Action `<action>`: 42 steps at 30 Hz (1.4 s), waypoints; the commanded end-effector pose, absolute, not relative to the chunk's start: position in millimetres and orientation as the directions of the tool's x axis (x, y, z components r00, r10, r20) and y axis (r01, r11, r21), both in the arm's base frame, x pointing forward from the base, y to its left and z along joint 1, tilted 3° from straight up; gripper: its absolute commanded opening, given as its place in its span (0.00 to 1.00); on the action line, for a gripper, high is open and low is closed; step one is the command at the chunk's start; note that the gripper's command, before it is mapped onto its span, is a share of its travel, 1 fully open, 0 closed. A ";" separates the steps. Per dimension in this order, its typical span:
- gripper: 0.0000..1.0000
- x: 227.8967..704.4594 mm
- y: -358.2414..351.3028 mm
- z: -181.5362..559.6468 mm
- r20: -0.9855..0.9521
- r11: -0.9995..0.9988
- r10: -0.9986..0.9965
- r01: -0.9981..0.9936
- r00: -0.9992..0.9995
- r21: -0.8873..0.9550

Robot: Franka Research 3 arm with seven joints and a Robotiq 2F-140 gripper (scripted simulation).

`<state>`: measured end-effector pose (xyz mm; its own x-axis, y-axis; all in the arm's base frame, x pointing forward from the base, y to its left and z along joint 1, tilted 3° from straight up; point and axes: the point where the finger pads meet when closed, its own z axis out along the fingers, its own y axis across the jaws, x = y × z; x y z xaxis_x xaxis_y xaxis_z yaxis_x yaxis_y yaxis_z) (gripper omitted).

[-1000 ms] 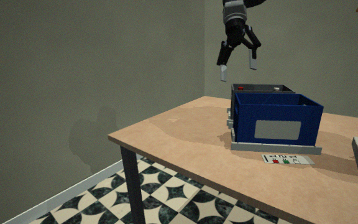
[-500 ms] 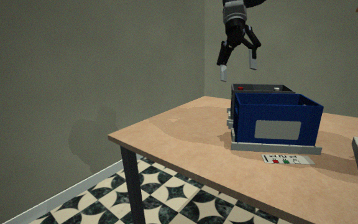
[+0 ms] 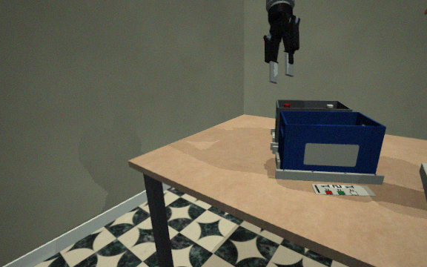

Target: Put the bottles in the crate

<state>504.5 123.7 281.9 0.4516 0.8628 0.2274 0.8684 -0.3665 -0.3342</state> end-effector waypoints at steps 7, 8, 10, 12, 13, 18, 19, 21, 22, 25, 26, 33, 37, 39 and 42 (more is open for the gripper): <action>0.38 497.0 125.5 319.9 0.210 -0.377 0.859 0.855 0.467 -0.357; 0.38 497.0 125.8 324.8 0.210 -0.377 0.859 0.855 0.467 -0.357; 0.38 497.0 126.3 334.2 0.210 -0.377 0.859 0.855 0.467 -0.357; 0.38 495.1 130.9 333.9 0.200 -0.408 0.846 0.842 0.494 -0.353; 0.38 496.2 135.2 331.5 0.180 -0.437 0.837 0.829 0.517 -0.349; 0.38 496.2 153.4 325.3 0.116 -0.529 0.797 0.777 0.593 -0.341; 0.38 494.7 158.2 324.8 0.109 -0.537 0.793 0.773 0.599 -0.338; 0.38 494.7 158.2 324.8 0.109 -0.537 0.793 0.773 0.599 -0.338; 0.38 493.4 162.2 324.3 0.094 -0.556 0.783 0.760 0.614 -0.336; 0.38 493.4 162.2 324.3 0.081 -0.580 0.767 0.742 0.636 -0.335; 0.38 491.9 166.9 323.9 0.070 -0.593 0.760 0.733 0.646 -0.332; 0.38 487.6 179.5 322.7 0.025 -0.660 0.712 0.681 0.702 -0.316; 0.38 486.0 184.2 322.3 0.009 -0.685 0.691 0.660 0.723 -0.309; 0.38 484.6 188.1 322.0 -0.006 -0.709 0.670 0.638 0.742 -0.301; 0.38 482.9 192.8 321.6 -0.021 -0.734 0.646 0.613 0.763 -0.292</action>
<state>484.2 187.5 321.6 0.6711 0.7407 0.0317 0.7109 -0.6307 -0.3113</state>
